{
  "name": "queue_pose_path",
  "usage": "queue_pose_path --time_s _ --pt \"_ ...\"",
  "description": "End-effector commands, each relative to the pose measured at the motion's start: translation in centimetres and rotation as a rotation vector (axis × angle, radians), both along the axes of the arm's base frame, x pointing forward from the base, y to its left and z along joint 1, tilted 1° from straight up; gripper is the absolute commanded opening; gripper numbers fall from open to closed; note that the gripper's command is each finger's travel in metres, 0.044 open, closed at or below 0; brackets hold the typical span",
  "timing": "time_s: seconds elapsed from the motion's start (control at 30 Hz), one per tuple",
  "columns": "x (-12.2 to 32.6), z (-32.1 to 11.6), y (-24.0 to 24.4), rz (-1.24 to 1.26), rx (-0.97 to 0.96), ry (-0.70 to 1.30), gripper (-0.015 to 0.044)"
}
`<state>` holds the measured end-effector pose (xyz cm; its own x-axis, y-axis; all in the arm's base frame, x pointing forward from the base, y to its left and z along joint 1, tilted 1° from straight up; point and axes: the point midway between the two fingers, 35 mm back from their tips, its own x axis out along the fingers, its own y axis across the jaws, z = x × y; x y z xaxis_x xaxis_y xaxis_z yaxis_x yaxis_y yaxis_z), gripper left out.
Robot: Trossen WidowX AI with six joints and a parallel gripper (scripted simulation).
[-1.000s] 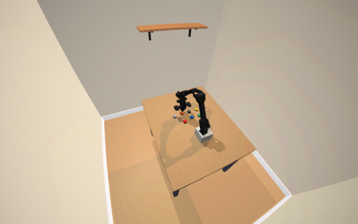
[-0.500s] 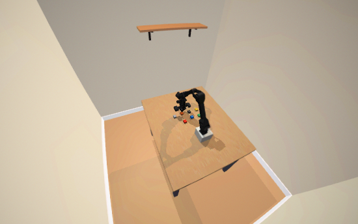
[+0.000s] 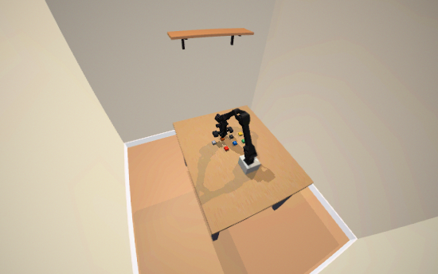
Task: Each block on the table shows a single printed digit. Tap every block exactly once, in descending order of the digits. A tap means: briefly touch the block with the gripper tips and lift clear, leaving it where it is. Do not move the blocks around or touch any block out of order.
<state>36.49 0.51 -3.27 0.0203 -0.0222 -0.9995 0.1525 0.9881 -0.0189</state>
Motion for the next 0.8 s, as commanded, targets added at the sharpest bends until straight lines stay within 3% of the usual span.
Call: queue_pose_path --time_s 0.0,0.3,0.47,0.77 --pt "0.0 0.6 0.0 -0.002 0.000 0.000 0.0020" --pt "0.0 3.1 0.0 -0.004 0.000 -0.002 0.0020" --pt "-0.1 10.6 0.2 -0.004 0.000 -0.002 0.0020" --pt "-1.7 11.1 0.8 -0.004 0.001 -0.001 0.0020"
